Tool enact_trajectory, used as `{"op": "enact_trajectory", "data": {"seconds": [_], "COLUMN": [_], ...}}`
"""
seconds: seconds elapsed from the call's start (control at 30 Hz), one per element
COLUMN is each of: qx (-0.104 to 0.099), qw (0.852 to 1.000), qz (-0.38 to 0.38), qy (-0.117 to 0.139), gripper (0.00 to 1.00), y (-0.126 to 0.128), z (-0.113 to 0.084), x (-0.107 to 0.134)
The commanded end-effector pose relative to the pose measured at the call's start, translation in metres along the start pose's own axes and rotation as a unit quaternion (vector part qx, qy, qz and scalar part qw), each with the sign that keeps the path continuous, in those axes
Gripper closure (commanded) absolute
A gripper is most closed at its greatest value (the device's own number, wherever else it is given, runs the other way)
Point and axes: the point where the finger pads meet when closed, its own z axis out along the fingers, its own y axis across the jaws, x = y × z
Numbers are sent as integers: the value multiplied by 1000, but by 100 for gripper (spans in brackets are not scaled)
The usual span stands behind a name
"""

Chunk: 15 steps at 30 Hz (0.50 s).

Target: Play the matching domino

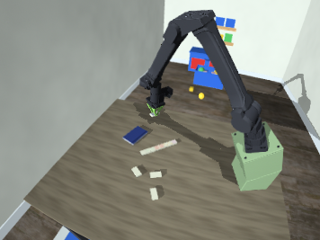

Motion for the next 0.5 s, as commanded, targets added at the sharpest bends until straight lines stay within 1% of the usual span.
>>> {"op": "enact_trajectory", "data": {"seconds": [0.0, 0.23, 0.47], "qx": [-4, -15, -15], "qw": [1000, 1000, 1000], "qz": [-2, -9, -9], "qy": [0, 0, 0], "gripper": [79, 79, 79], "y": [3, 8, 8], "z": [-14, -51, -51], "x": [-1, -5, -5]}}
